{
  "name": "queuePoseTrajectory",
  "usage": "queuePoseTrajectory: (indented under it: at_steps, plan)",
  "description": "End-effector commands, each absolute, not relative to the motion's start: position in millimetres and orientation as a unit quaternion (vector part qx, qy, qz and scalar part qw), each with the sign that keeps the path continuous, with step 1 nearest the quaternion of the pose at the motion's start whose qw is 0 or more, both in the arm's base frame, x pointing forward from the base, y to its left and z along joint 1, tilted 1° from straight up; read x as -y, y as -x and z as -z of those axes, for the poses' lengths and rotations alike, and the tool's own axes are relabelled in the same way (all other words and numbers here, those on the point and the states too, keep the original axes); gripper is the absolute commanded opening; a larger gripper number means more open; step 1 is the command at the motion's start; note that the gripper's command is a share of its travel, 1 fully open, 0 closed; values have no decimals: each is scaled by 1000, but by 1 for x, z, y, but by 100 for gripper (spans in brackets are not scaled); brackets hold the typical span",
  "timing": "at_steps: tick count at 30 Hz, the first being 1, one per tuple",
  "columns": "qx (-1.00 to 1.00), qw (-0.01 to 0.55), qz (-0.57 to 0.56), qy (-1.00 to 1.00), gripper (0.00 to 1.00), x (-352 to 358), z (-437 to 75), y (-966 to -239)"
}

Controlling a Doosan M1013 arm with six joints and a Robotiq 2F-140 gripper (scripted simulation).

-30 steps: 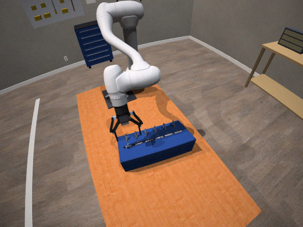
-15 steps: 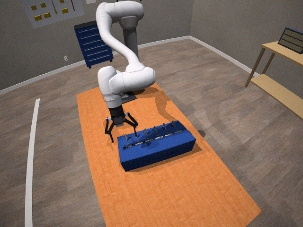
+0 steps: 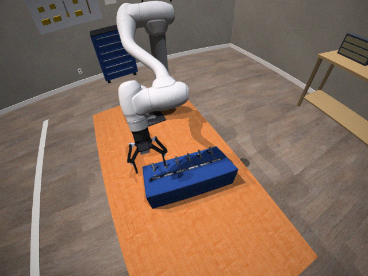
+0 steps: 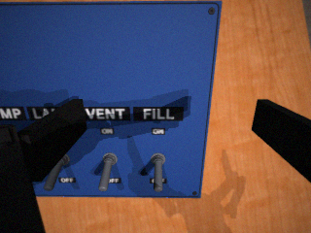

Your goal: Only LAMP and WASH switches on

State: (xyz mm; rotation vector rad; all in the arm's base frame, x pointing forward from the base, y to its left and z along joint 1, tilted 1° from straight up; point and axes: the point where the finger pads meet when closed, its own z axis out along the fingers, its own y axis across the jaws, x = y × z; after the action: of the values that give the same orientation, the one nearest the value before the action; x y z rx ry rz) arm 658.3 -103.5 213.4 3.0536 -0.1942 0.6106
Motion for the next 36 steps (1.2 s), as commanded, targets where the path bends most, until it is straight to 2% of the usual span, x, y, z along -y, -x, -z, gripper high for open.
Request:
queuePoseTrajectory:
  at_steps: [1,30,31,36]
  plan:
    - [62,11,-196,-979,100,103,-214,-659]
    - [62,11,-196,-979,100,103,-214,-659]
    - [62,11,-196,-979,10,103,-214,-659]
    - [62,11,-196,-979,10,103,-218,-657]
